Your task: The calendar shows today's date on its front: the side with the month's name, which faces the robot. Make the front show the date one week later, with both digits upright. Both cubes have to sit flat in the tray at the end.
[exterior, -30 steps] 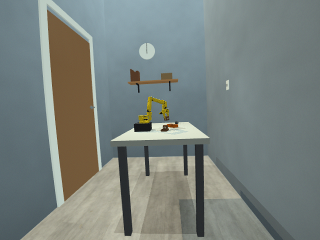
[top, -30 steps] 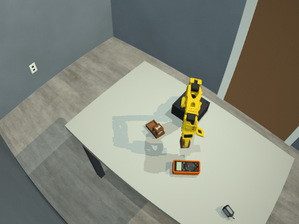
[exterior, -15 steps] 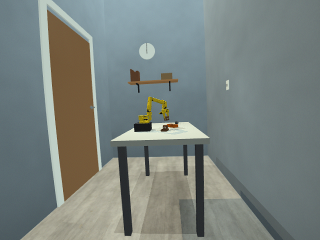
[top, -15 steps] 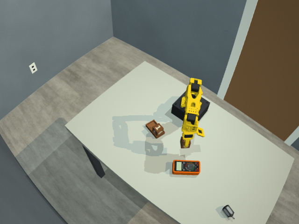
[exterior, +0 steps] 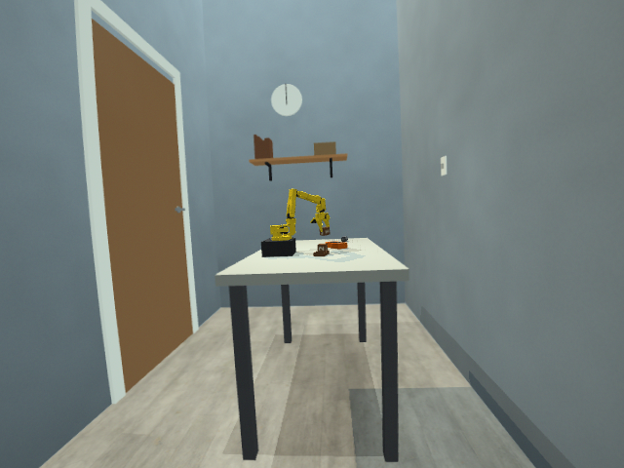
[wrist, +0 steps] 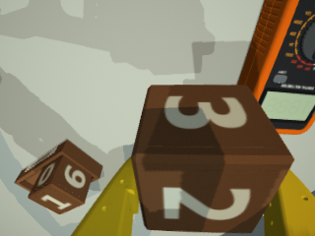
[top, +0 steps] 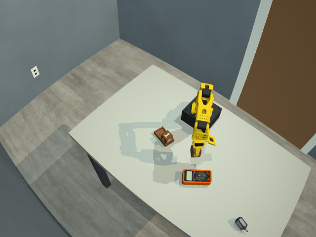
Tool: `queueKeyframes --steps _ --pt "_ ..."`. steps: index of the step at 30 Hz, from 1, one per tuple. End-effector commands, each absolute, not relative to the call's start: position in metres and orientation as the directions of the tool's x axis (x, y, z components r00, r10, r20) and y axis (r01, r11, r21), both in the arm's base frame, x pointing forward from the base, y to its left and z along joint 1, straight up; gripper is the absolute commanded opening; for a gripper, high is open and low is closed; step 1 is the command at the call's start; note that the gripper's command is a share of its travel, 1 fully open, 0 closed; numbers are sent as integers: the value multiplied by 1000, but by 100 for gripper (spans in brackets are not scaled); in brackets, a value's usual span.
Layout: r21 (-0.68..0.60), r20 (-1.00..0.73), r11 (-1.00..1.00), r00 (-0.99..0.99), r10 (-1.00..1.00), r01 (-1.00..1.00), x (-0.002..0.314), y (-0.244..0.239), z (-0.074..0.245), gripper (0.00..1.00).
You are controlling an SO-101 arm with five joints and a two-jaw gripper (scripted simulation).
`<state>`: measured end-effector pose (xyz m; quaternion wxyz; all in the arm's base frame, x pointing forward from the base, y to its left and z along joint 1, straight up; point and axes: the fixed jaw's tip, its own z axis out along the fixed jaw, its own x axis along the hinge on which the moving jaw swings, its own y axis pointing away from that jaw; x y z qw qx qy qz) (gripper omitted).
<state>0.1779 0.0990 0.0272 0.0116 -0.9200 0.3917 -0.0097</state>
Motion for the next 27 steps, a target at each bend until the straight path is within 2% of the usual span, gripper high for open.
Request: queueKeyframes --steps 1,15,24,25,27 --pt "-30 7 -694 694 -720 -720 178 102 21 0" --pt "-30 7 -694 694 -720 -720 179 102 -3 0" --pt "-30 7 -694 694 -720 -720 179 102 -6 0" --pt "26 -6 -700 700 -714 -713 168 98 -17 0" --pt "26 -6 -700 700 -714 -713 168 98 -17 0"
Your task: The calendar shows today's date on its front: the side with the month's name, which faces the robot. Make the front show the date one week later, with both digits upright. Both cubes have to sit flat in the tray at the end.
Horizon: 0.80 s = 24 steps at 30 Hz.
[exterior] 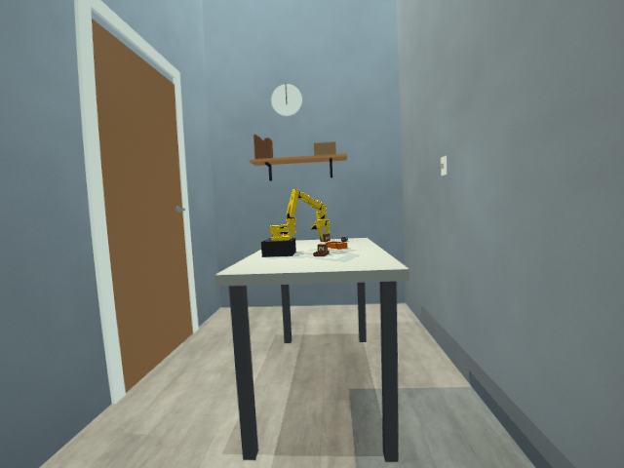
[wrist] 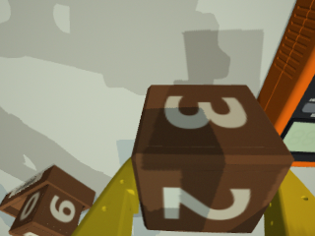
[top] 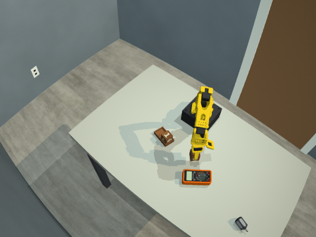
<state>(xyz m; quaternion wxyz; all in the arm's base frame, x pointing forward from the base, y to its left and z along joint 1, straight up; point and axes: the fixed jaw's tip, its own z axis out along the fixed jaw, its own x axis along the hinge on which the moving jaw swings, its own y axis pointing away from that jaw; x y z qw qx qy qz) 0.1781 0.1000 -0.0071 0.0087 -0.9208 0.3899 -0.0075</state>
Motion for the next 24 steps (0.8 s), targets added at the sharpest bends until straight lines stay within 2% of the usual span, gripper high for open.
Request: queueKeyframes --steps 1,24 --pt "26 -6 -700 700 -714 -713 168 98 -17 0" --pt "26 -6 -700 700 -714 -713 168 98 -22 0"
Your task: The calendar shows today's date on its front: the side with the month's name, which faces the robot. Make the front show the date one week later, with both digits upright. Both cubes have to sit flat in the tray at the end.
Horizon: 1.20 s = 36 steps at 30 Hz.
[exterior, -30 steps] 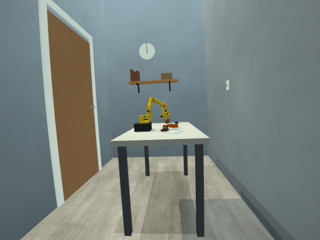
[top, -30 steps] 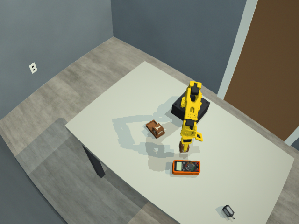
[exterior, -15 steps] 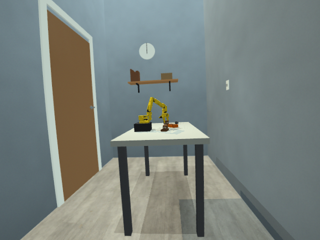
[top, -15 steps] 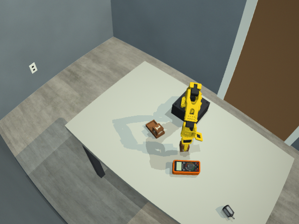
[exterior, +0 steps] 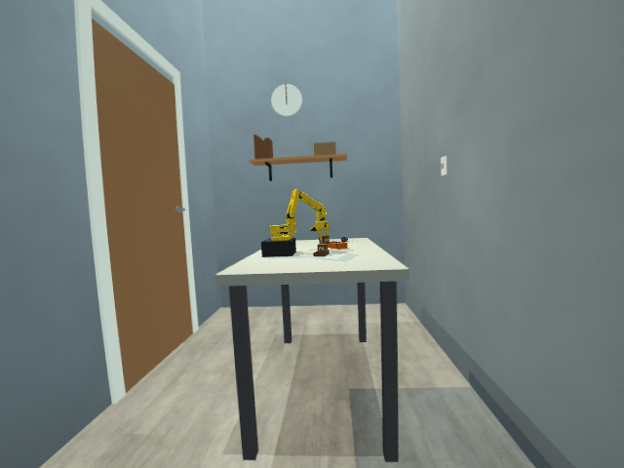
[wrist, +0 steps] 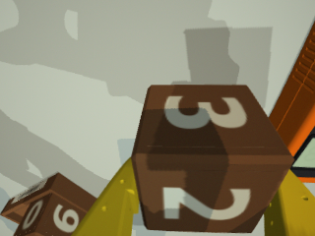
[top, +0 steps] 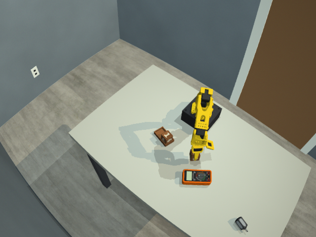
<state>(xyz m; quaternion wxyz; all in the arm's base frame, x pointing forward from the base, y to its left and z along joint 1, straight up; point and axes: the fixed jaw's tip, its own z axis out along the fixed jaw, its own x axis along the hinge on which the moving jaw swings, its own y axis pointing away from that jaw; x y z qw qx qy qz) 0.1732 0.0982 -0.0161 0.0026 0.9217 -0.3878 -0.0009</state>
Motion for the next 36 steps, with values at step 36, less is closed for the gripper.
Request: queueKeyframes --steps 36 --pt "26 -6 -700 700 -714 -713 168 98 -35 0"
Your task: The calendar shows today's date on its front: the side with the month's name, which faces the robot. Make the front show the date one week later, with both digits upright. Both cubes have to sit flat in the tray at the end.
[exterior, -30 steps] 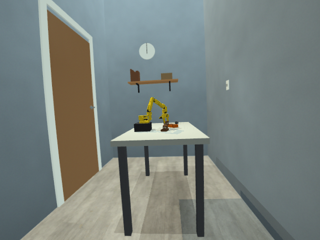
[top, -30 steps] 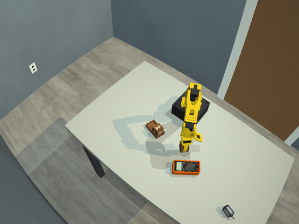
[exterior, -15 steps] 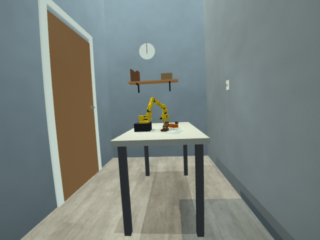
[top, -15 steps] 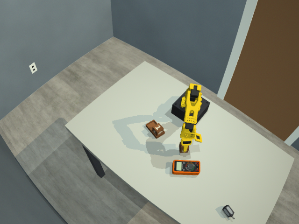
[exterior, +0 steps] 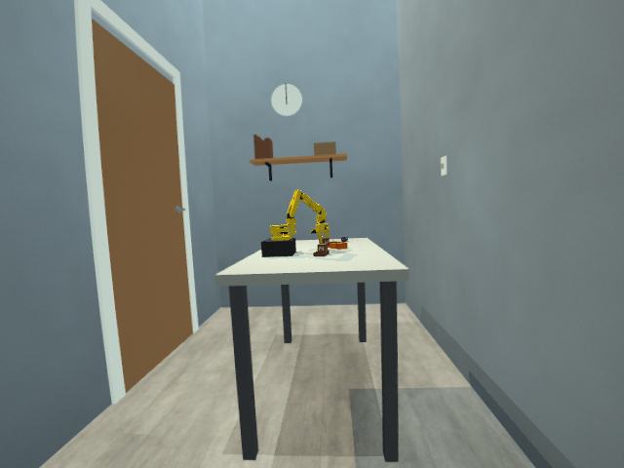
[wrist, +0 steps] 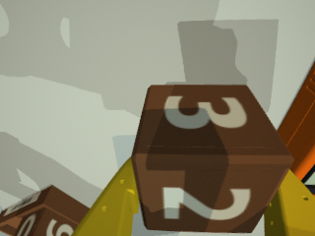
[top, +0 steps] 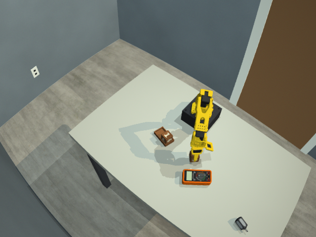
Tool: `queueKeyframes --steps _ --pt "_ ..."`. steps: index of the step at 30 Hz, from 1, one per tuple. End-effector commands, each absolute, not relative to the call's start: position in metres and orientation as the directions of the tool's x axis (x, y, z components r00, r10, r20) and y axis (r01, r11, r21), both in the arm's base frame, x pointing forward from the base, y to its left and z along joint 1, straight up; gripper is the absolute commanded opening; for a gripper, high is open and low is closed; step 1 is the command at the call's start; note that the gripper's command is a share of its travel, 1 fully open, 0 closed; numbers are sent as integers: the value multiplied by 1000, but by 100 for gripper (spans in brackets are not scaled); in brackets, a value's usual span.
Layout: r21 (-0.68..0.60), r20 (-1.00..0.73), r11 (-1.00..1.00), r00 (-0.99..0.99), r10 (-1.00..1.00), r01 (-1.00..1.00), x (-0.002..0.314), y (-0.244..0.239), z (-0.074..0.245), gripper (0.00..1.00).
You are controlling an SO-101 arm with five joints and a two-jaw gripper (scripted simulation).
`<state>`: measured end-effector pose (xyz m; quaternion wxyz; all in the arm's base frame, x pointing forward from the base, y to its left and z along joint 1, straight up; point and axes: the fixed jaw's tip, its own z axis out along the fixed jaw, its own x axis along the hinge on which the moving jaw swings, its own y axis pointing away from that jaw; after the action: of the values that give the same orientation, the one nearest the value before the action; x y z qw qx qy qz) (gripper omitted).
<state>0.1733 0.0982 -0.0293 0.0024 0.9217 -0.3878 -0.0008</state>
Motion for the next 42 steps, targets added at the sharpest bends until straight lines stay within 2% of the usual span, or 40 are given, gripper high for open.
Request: queueKeyframes --steps 1,42 --pt "26 -6 -700 700 -714 -713 168 98 -35 0" --pt "26 -6 -700 700 -714 -713 168 98 -47 0"
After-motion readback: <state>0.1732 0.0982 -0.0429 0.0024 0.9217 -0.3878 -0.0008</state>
